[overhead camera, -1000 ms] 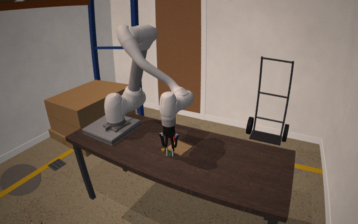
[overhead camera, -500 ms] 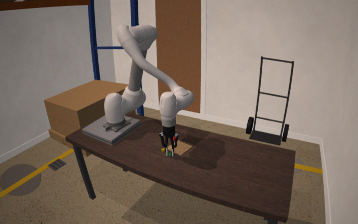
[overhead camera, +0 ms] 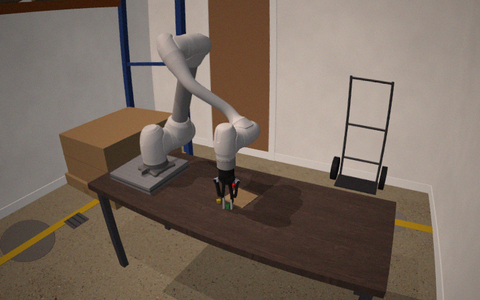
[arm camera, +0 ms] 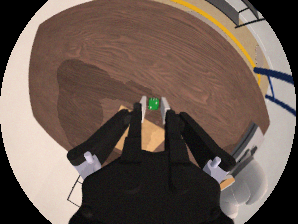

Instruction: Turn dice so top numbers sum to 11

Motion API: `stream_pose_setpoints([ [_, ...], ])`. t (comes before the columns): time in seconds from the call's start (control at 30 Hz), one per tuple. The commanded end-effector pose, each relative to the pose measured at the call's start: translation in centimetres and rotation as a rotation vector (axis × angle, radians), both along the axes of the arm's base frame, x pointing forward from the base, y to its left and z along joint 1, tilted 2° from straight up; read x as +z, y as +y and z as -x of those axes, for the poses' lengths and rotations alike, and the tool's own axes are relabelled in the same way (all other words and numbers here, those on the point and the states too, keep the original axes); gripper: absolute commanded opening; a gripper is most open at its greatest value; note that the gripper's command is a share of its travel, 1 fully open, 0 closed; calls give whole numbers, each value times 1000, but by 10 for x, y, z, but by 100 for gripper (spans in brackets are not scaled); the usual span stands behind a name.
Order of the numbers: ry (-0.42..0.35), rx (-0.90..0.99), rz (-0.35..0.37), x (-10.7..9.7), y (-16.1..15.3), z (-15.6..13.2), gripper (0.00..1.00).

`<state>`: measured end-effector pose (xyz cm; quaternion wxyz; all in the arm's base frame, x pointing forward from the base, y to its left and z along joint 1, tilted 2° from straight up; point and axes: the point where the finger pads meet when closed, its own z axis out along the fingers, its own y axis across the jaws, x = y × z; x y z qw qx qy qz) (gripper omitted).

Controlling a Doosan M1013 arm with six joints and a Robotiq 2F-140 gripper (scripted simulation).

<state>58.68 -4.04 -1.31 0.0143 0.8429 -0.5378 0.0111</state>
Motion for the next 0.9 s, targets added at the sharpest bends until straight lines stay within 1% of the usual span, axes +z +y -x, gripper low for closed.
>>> stream_pose_setpoints([
  [0.0,0,0,0,0,0,0,21],
  [0.13,0,0,0,0,0,0,21],
  [0.17,0,0,0,0,0,0,9],
  [0.87,0,0,0,0,0,0,9],
])
